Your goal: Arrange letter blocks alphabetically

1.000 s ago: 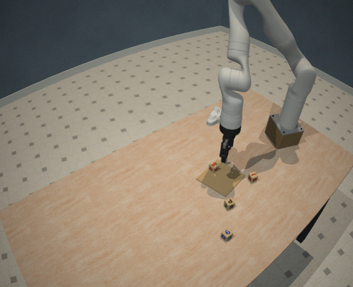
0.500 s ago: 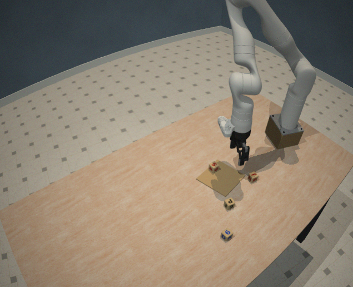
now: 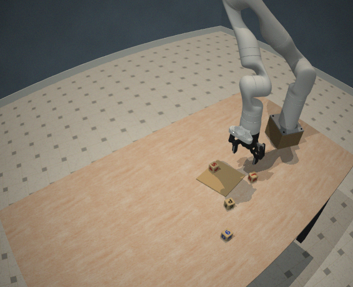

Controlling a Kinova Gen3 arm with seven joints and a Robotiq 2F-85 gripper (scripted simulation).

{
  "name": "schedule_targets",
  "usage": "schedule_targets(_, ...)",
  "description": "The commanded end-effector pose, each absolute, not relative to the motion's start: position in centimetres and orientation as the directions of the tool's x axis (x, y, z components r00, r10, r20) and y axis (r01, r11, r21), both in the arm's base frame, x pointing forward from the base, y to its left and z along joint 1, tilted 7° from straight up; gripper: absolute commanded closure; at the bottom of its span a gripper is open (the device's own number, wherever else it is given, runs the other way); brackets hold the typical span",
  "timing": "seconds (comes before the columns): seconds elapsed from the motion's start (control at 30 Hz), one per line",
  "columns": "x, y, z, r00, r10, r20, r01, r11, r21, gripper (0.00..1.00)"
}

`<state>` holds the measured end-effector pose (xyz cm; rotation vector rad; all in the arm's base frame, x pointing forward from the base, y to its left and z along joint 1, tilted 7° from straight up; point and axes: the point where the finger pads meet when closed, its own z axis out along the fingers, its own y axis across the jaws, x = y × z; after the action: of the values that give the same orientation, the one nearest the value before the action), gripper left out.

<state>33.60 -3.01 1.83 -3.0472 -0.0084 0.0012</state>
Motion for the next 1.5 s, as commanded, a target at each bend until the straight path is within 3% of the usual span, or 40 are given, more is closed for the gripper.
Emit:
schedule_targets(0.0,33.0,-2.4,1.8,0.99,0.144,0.007,0.144,-0.985,-0.092,0.0)
schedule_targets(0.23,32.6,-1.5,1.9,0.936,0.349,0.034,0.351,-0.933,-0.083,0.0)
schedule_targets(0.7,32.0,0.7,2.3,0.619,0.78,0.095,0.785,-0.619,-0.026,0.0)
schedule_targets(1.13,31.9,1.5,2.6,0.436,0.893,0.11,0.898,-0.44,0.011,0.0)
schedule_targets(1.47,32.0,1.7,2.6,0.407,0.907,0.113,0.911,-0.411,0.019,0.0)
